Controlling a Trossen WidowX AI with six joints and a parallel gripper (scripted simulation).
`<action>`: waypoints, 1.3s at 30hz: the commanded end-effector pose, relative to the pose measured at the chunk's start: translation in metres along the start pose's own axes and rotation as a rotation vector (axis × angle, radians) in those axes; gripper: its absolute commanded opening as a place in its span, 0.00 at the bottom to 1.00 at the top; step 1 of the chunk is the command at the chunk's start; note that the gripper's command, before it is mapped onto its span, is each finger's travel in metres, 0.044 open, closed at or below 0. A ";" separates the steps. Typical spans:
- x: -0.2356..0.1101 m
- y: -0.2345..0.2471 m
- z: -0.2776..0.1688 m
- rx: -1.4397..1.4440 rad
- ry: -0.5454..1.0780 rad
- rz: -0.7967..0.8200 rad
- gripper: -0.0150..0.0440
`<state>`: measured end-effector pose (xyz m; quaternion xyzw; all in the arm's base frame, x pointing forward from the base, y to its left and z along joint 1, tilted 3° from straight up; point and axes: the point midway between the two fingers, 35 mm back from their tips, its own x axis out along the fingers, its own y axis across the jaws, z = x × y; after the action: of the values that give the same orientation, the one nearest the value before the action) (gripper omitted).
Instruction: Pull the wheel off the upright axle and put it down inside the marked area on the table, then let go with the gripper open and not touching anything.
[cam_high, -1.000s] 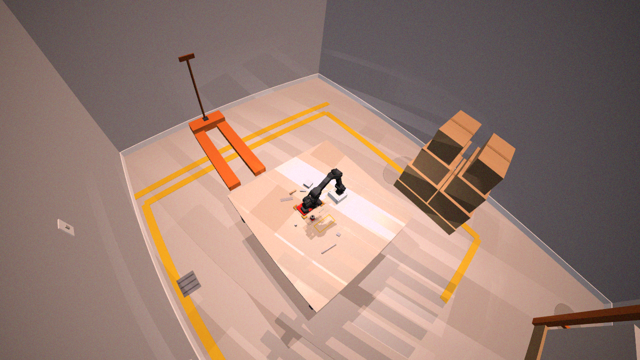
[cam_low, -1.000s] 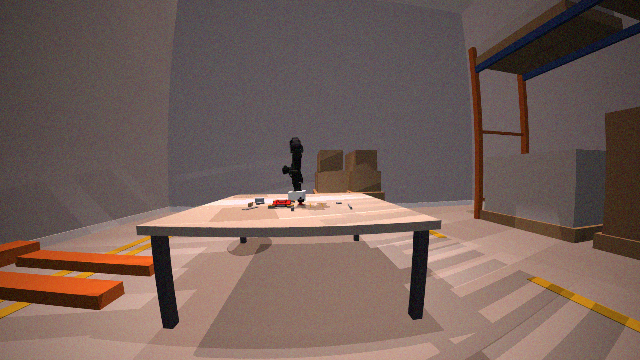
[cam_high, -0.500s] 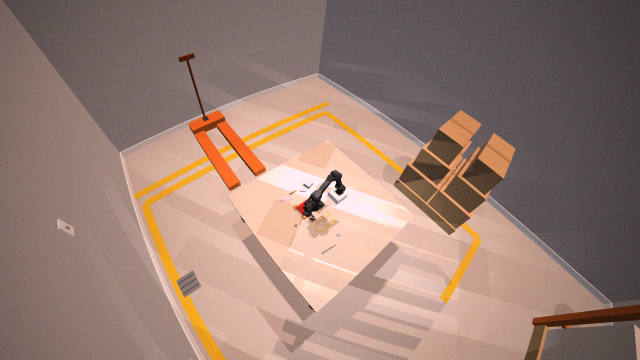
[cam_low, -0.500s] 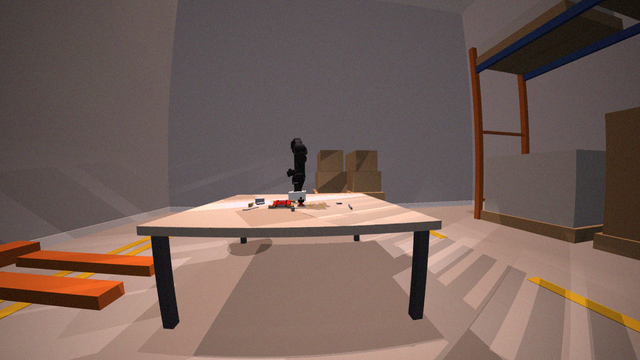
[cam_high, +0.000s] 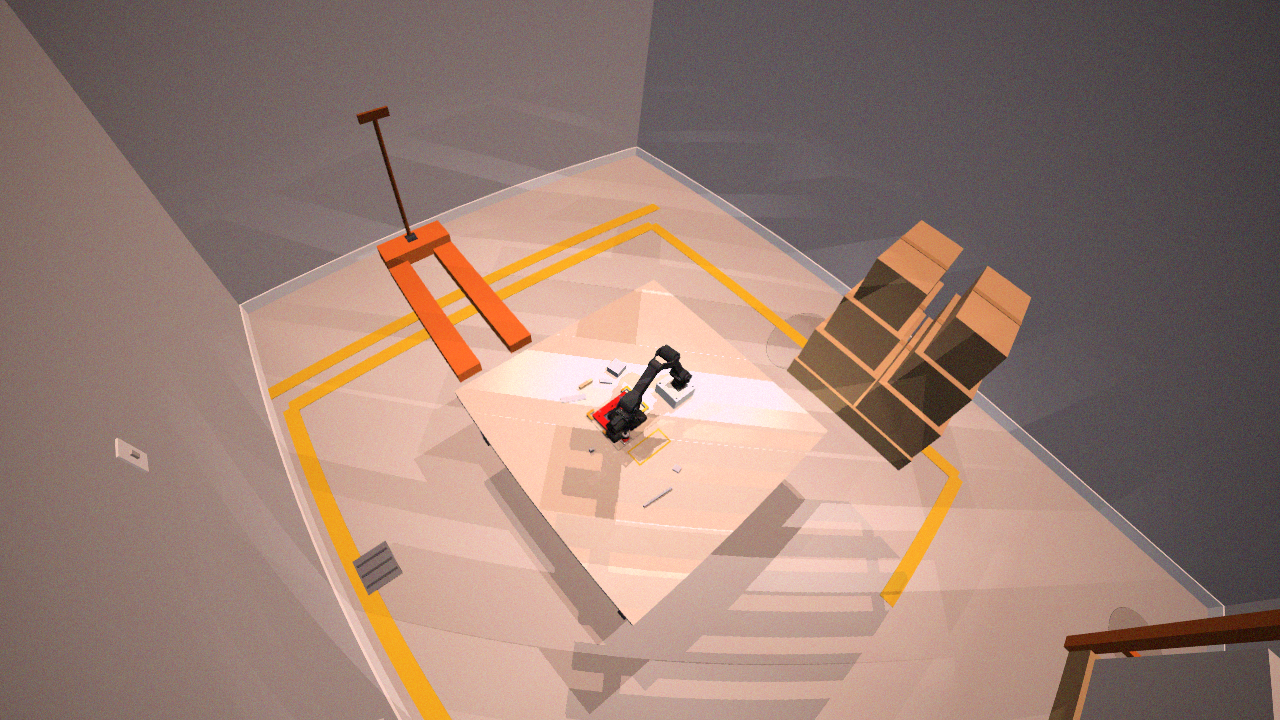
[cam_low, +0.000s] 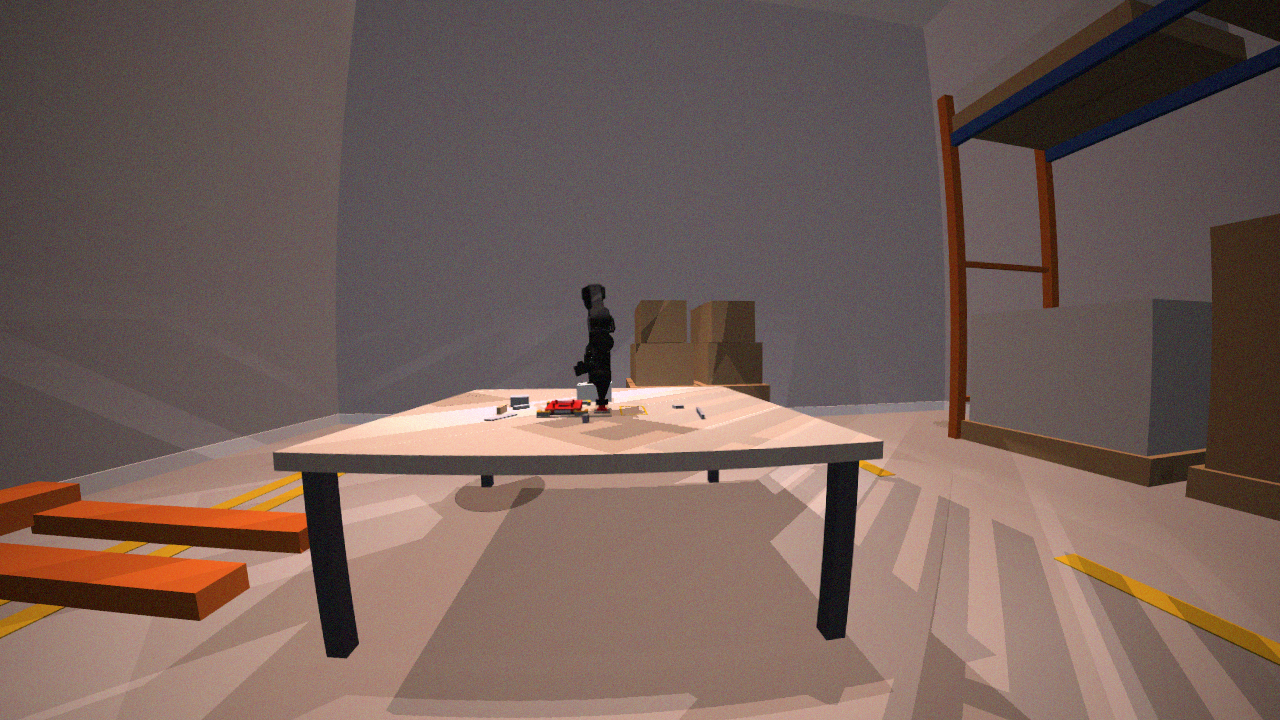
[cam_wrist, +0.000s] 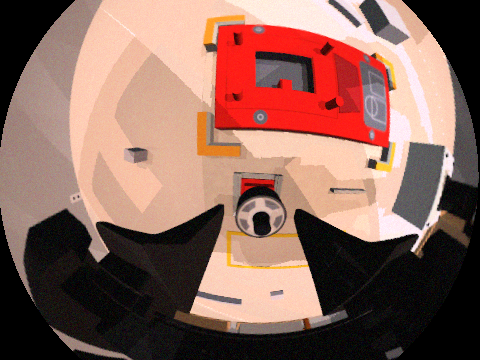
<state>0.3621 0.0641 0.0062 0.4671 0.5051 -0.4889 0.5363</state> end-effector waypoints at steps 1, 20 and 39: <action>0.005 -0.001 0.000 -0.002 0.004 0.002 0.76; 0.001 0.000 0.000 0.000 0.000 -0.002 0.25; -0.006 0.000 0.000 0.000 0.001 -0.001 0.25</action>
<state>0.3612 0.0638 0.0073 0.4660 0.5060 -0.4901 0.5354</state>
